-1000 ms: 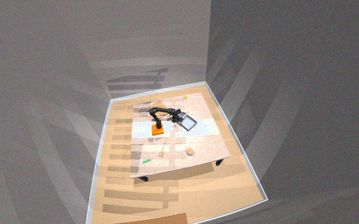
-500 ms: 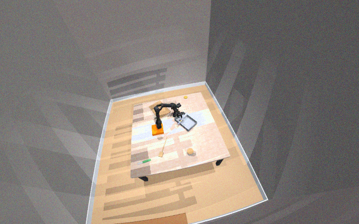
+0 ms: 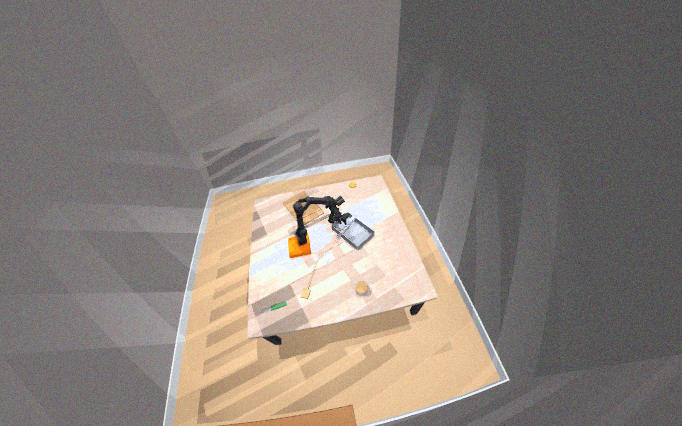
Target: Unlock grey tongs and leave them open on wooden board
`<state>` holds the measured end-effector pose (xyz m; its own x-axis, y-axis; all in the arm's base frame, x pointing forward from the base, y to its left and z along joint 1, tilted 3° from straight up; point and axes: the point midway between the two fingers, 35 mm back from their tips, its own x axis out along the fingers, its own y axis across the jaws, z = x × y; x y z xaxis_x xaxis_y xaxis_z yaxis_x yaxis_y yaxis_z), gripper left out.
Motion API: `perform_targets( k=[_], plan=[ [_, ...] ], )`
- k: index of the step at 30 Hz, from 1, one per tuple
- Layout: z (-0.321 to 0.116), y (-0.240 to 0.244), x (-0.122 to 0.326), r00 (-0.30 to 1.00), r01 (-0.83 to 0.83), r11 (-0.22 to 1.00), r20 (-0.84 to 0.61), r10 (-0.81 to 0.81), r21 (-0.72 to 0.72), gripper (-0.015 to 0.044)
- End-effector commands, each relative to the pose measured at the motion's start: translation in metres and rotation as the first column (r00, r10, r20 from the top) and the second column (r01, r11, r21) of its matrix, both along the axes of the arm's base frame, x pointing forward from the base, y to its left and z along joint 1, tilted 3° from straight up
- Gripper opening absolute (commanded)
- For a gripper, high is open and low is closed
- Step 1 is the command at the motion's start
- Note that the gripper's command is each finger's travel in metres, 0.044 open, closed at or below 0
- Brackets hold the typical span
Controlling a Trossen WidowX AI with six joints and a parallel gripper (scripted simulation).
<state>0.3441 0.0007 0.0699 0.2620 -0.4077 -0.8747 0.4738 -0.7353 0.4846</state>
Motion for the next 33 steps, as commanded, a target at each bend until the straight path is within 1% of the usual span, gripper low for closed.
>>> perform_targets(
  k=[1, 33],
  plan=[
    [-0.008, -0.003, 0.001, 1.000, -0.004, 1.000, -0.010, 0.004, -0.007, 0.0260],
    [-0.053, -0.026, 0.014, 1.000, -0.004, 1.000, -0.009, 0.004, -0.009, 0.0260]
  ],
)
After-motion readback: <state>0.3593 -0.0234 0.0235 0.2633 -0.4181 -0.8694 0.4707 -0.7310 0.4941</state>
